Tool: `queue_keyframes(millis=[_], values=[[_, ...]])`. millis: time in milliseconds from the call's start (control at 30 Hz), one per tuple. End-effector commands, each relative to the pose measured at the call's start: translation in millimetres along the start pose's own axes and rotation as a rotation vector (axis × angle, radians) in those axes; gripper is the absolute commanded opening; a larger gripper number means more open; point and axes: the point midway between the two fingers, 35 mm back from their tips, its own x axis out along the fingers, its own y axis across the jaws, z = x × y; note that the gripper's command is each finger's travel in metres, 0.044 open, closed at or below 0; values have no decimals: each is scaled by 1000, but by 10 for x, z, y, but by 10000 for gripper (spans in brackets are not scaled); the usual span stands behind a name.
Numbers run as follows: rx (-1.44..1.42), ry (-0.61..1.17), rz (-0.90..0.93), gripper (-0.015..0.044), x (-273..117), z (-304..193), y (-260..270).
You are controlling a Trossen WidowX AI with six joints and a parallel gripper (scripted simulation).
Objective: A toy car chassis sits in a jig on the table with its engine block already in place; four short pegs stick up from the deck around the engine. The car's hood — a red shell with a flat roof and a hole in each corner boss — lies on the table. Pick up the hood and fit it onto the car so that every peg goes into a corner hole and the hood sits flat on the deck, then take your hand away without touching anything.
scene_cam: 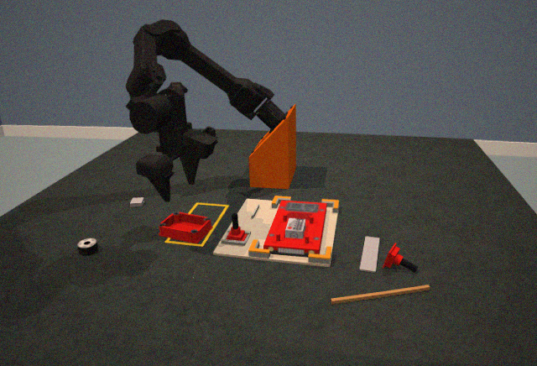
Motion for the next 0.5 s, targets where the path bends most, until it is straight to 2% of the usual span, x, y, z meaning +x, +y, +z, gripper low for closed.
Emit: queue_keyframes(millis=[0,467], values=[[-7,7,5,440,35,2,4],[-7,6,5,440,140,5,-2]])
